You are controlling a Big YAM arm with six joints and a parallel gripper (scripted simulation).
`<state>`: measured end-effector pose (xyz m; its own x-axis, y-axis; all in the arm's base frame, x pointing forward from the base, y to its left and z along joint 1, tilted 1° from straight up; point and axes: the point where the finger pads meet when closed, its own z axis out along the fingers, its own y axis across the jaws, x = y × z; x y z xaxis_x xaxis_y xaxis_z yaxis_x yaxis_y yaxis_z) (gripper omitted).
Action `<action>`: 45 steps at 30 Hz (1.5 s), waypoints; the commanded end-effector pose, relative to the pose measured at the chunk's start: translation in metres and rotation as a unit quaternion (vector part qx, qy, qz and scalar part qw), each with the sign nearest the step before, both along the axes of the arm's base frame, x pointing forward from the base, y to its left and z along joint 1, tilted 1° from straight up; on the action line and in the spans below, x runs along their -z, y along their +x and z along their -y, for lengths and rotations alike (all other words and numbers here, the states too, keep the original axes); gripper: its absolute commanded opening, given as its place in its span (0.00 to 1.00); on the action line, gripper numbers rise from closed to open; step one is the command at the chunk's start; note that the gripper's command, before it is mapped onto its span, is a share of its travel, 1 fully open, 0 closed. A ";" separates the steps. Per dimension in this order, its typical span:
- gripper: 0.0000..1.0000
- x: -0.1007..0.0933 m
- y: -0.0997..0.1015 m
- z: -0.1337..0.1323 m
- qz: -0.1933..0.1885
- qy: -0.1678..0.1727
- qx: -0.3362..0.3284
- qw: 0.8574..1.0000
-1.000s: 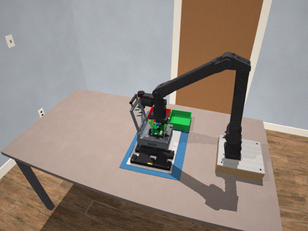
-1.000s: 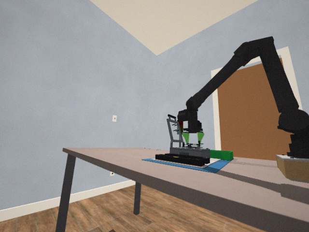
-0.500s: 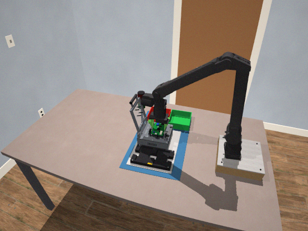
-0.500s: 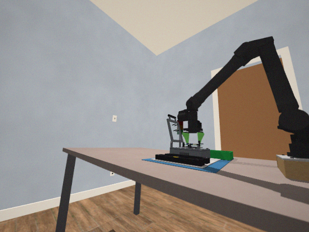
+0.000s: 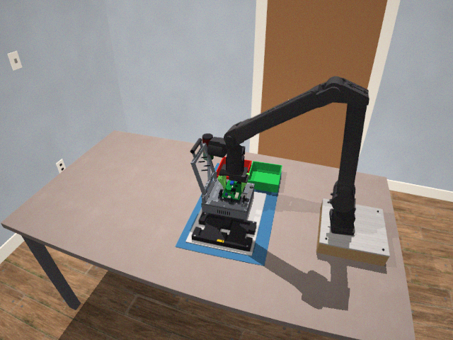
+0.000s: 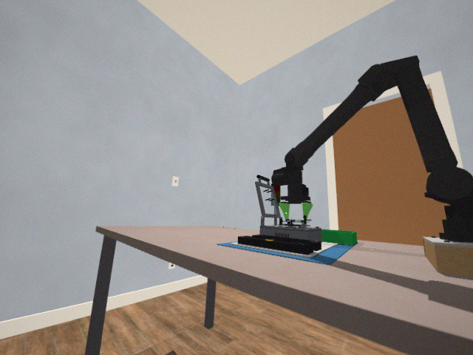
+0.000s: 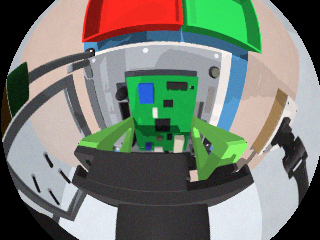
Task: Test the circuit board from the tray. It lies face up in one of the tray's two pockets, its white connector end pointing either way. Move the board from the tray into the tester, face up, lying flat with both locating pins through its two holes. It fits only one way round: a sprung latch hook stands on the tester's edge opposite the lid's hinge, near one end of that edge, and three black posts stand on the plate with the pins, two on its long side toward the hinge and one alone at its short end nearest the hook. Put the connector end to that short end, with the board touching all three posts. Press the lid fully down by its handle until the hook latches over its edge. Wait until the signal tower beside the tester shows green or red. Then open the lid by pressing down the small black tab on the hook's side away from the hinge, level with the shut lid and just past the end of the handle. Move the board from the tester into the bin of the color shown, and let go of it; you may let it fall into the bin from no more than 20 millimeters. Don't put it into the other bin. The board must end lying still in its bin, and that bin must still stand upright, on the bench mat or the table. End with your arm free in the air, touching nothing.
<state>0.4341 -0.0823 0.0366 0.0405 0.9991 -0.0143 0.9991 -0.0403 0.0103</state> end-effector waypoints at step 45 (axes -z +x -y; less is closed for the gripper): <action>0.72 -0.011 0.026 0.010 0.029 -0.005 0.004 1.000</action>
